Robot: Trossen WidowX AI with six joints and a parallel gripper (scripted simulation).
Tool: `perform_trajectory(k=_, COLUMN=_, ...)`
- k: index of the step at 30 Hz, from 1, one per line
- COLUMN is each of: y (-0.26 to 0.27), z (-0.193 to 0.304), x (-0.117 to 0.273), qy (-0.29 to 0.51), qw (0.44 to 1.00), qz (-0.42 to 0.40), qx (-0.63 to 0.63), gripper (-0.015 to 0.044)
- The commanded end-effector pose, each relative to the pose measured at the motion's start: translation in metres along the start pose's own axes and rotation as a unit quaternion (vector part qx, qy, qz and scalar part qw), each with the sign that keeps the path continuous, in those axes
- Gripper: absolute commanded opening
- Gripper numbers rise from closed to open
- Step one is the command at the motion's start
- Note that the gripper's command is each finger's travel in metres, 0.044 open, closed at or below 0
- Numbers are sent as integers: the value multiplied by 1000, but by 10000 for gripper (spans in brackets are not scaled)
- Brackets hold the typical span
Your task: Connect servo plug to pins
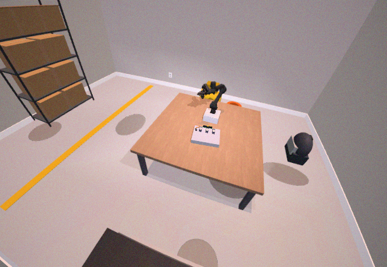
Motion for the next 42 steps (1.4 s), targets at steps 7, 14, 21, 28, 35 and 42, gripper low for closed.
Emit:
perform_trajectory(k=7, y=5, z=27, x=-7, qy=62, qw=994, qz=-31, qx=87, gripper=115)
perform_trajectory(k=14, y=11, z=46, x=-10, qy=101, qw=981, qz=-64, qx=150, gripper=115)
perform_trajectory(k=21, y=17, z=66, x=-10, qy=135, qw=963, qz=-102, qx=211, gripper=115)
perform_trajectory(k=28, y=22, z=85, x=-9, qy=165, qw=937, qz=-145, qx=270, gripper=115)
perform_trajectory(k=35, y=27, z=103, x=-7, qy=189, qw=906, qz=-192, qx=326, gripper=115)
perform_trajectory(k=42, y=31, z=122, x=-2, qy=206, qw=870, qz=-241, qx=378, gripper=115)
Point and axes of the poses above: the point midway between the two fingers, 35 mm back from their tips, its own x axis back along the fingers, its own y axis across the jaws, z = x × y, the point moved 3 cm from there along x, back along the fingers, and after that the axes turned 12 degrees about -x, right-handed, at the moved point
